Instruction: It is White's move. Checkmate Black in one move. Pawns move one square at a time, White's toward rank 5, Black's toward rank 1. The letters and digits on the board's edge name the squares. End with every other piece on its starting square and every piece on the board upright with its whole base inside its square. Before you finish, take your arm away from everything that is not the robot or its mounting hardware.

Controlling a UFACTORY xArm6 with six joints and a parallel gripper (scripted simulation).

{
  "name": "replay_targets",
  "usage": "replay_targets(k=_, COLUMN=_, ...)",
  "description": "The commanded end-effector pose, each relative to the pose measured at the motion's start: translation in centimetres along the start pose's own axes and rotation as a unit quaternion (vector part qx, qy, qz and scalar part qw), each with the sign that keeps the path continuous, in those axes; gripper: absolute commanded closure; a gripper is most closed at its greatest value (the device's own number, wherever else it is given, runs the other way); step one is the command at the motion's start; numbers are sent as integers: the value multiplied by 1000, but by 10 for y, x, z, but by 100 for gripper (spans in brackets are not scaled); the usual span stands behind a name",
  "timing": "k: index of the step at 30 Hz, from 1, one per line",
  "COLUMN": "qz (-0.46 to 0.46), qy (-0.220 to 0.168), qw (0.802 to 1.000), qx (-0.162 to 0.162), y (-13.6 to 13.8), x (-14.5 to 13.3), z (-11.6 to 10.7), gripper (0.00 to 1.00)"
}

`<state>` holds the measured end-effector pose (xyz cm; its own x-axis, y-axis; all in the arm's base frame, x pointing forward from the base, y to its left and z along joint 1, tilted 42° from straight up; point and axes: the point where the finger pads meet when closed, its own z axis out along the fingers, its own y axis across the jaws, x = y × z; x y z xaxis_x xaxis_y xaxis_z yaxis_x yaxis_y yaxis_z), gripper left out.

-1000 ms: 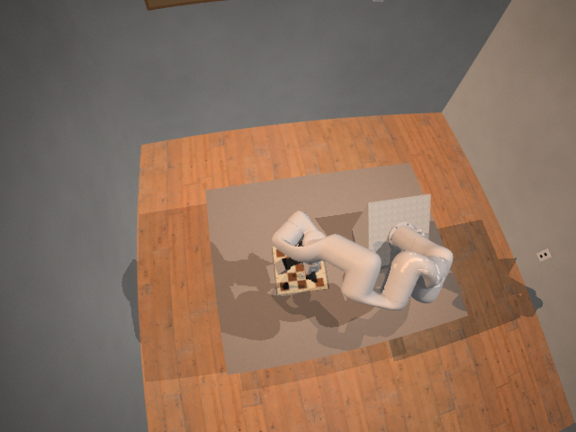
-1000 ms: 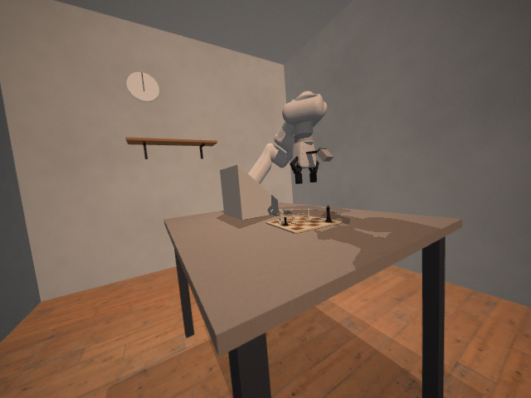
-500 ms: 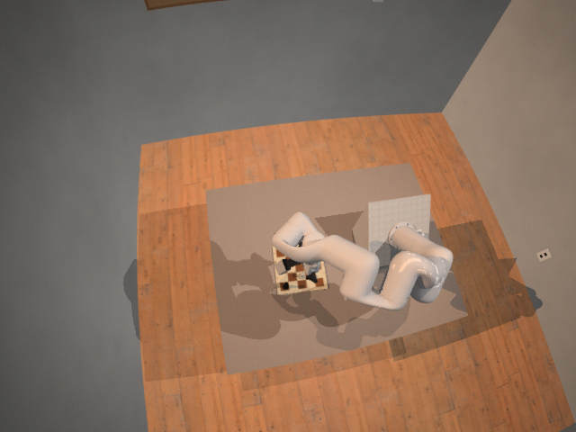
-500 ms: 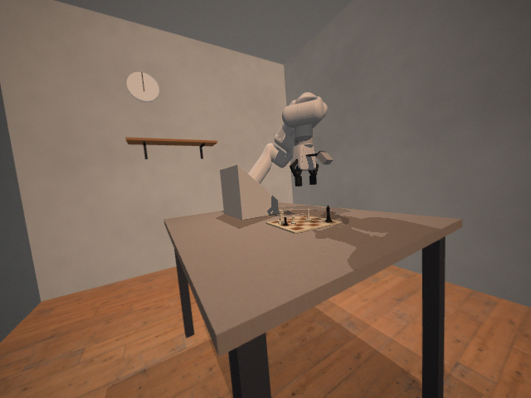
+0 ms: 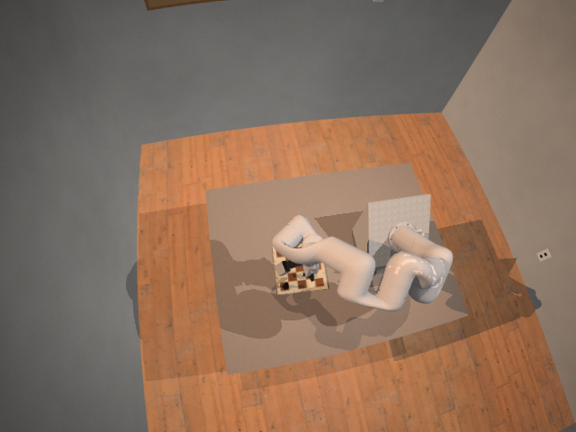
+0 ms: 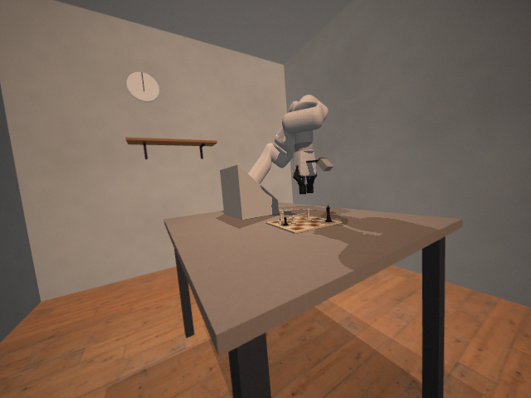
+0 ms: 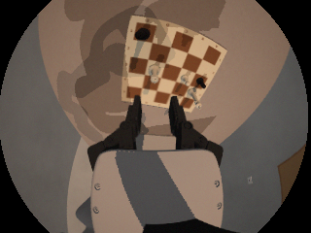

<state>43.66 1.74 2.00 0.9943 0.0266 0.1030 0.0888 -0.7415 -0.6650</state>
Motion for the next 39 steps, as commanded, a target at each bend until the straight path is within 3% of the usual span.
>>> replay_targets(k=1, qz=0, qy=1, qw=1000, qx=0, y=0, x=1, z=-1, gripper=58)
replay_targets(k=39, qz=-1, qy=2, qw=1000, qx=1, y=0, x=1, z=3, gripper=58)
